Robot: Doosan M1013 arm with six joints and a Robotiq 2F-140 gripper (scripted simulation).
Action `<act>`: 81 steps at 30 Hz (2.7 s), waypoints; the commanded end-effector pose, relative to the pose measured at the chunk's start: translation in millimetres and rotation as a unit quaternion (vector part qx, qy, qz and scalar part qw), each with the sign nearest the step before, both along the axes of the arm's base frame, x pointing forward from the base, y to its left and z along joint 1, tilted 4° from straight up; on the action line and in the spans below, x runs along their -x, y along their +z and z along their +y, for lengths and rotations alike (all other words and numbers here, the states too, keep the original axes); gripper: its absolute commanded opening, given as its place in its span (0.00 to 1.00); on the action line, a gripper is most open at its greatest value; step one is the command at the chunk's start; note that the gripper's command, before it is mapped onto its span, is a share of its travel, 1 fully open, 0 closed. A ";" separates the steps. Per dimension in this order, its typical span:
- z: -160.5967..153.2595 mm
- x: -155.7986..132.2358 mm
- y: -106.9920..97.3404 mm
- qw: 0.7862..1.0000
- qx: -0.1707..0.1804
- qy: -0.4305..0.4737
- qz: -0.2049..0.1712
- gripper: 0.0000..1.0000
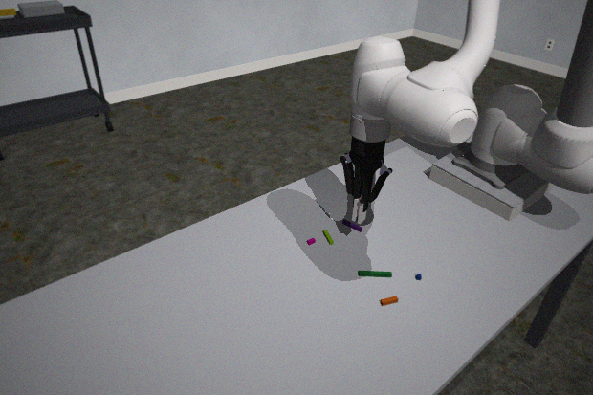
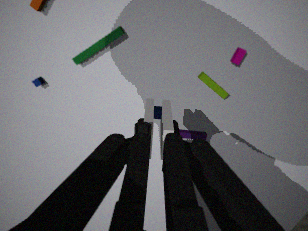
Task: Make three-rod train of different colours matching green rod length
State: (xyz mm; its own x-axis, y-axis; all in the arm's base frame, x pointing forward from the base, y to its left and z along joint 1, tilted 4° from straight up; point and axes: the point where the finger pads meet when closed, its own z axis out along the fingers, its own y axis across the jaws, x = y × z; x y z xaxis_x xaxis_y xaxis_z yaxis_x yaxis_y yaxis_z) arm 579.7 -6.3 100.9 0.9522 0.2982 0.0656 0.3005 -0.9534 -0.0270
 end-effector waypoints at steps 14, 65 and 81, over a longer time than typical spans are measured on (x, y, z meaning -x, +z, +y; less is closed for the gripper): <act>-11.8 -2.4 -0.7 0.999 0.001 -0.052 0.003 0.03; -7.9 -7.4 -87.9 0.999 0.001 -0.052 0.003 0.03; -7.9 -7.4 -87.9 0.999 0.001 -0.052 0.003 0.03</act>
